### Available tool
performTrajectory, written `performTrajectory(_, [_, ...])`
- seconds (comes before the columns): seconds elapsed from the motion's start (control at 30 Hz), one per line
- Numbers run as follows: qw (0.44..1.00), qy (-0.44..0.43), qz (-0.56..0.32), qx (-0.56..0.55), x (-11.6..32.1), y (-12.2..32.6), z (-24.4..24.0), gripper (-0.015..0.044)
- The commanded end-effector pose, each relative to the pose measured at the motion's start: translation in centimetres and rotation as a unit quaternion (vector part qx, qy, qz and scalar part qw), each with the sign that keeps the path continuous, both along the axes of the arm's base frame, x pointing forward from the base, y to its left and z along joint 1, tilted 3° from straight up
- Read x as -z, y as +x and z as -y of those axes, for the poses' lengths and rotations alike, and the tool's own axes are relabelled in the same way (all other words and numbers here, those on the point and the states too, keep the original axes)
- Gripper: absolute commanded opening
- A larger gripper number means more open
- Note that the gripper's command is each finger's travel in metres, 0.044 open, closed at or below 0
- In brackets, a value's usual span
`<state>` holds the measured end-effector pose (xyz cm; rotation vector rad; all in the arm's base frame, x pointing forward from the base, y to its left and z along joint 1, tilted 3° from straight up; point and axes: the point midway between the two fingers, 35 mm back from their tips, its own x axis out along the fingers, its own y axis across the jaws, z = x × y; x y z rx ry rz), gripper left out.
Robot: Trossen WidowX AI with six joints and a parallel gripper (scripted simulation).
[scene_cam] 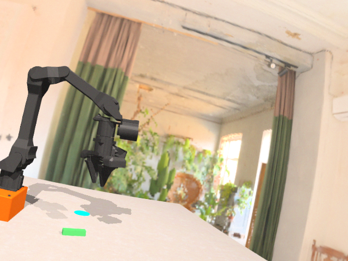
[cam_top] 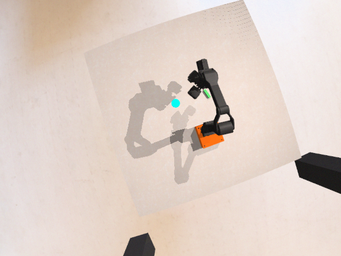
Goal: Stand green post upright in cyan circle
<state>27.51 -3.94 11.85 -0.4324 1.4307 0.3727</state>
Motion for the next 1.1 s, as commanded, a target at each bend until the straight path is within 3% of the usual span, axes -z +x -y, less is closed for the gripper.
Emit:
performTrajectory(0.0, [0.998, -0.007, -0.019, 0.066, 1.2, -1.0, 3.0, 0.0233])
performTrajectory(0.13, [0.99, -0.012, -0.03, 0.138, 1.8, -2.1, 6.1, 0.0233])
performTrajectory(0.3, [0.989, -0.013, -0.031, 0.141, 2.6, -2.0, 6.3, 0.0233])
performTrajectory(0.57, [0.989, -0.013, -0.031, 0.141, 12.1, -1.5, 6.9, 0.0233])
performTrajectory(0.7, [0.989, -0.013, -0.031, 0.141, 13.7, -1.8, 6.9, 0.0233])
performTrajectory(0.97, [0.989, -0.013, -0.031, 0.141, 13.7, -1.8, 6.9, 0.0023])
performTrajectory(1.07, [0.989, -0.013, -0.031, 0.141, 13.6, -1.8, 6.9, 0.0023])
